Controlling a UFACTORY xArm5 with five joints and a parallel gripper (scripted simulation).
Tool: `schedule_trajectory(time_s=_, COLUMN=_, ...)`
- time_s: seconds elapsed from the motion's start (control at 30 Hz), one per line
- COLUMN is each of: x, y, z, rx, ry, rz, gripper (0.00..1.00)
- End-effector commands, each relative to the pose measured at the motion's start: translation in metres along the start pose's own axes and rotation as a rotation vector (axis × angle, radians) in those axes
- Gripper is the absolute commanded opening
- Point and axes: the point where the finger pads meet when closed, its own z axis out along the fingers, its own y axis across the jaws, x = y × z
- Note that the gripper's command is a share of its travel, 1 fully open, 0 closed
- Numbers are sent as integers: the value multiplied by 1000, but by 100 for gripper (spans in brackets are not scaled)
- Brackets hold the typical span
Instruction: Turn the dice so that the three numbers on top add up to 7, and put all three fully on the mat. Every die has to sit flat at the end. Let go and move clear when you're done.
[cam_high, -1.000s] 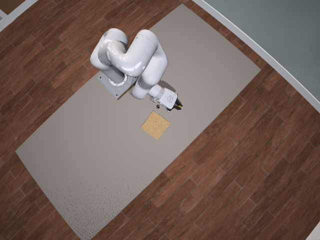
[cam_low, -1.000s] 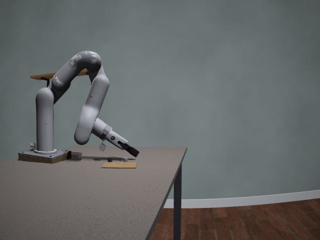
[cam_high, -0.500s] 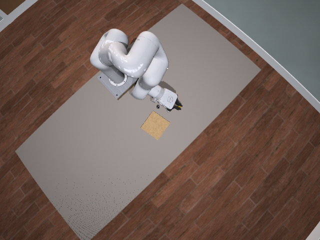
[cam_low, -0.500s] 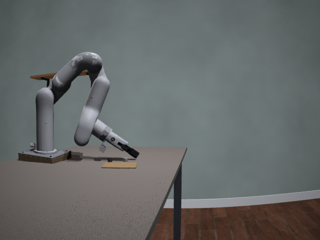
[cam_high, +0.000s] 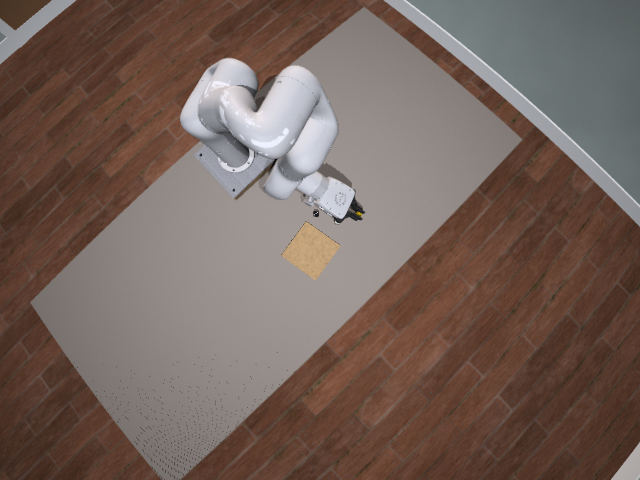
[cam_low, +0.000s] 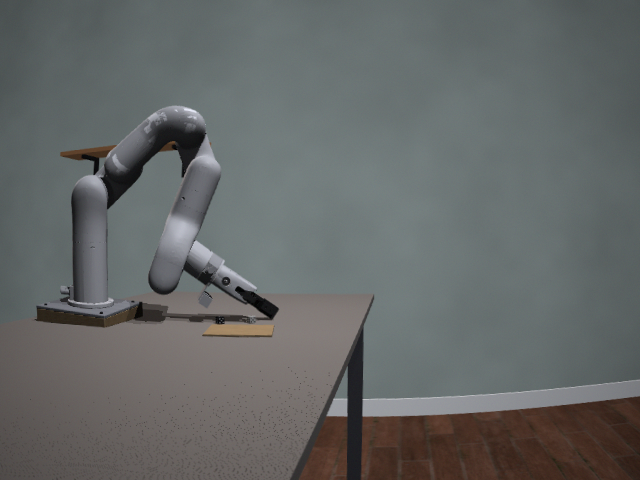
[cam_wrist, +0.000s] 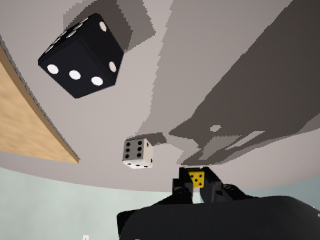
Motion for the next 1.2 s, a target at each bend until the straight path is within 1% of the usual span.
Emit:
schedule_trajectory(time_s=0.0, x=-1, y=0, z=0, rx=0, ry=-2, rz=0, gripper=11)
schedule_trajectory(time_s=1.0, x=-1, y=0, z=0, rx=0, ry=-2, rz=0, gripper=11)
schedule_trajectory(time_s=1.03, x=-1, y=0, z=0, rx=0, ry=-2, rz=0, gripper=15)
schedule_trajectory(time_s=1.1, x=-1, y=0, z=0, rx=0, ry=-2, rz=0, gripper=15)
schedule_trajectory(time_s=1.13, x=-1, y=0, z=0, rx=0, ry=-2, rz=0, gripper=19)
schedule_trajectory(time_s=1.17, x=-1, y=0, z=0, rx=0, ry=-2, rz=0, gripper=19)
